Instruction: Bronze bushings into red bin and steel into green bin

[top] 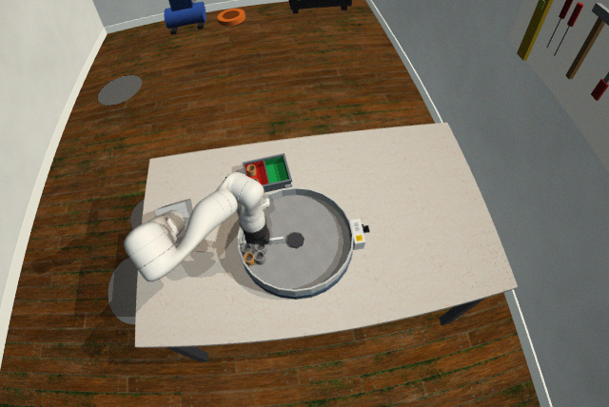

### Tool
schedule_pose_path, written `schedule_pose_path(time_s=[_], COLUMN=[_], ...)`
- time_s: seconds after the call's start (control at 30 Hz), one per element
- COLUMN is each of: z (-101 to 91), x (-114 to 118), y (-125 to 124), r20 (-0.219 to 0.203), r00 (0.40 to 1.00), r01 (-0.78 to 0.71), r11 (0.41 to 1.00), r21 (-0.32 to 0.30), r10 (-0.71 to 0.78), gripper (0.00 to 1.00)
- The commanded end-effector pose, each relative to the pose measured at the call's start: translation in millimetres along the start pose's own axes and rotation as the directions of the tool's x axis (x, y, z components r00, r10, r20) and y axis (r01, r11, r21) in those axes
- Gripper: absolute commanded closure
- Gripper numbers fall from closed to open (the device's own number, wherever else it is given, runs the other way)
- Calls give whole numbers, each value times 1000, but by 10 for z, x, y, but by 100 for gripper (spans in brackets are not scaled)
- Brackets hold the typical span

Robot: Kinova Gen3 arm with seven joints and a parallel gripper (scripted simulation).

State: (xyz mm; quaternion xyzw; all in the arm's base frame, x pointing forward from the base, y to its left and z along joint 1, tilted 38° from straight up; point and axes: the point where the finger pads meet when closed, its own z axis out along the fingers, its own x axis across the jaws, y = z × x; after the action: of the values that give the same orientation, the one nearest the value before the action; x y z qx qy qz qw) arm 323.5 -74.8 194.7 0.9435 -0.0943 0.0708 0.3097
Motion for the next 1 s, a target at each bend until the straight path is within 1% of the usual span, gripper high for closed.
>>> schedule_pose_path(time_s=[0.0, 0.1, 0.27, 0.37, 0.53, 0.7, 0.87, 0.97], z=[-137, -137, -537, -537, -936, -936, -1336, -1336], x=[43, 43, 126, 126, 208, 208, 290, 290], y=[-157, -157, -554, -554, -952, -952, -1350, -1350], r20=[-6, -6, -6, -6, -6, -6, -6, -6], r00=[1000, 1000, 1000, 1000, 1000, 1000, 1000, 1000], r01=[7, 7, 7, 7, 7, 7, 7, 7], r11=[1000, 1000, 1000, 1000, 1000, 1000, 1000, 1000], r21=[-2, -2, -2, -2, -2, -2, -2, -2], r10=[-7, -7, -7, -7, -7, -7, -7, -7], gripper=[55, 55, 55, 55, 55, 55, 55, 55])
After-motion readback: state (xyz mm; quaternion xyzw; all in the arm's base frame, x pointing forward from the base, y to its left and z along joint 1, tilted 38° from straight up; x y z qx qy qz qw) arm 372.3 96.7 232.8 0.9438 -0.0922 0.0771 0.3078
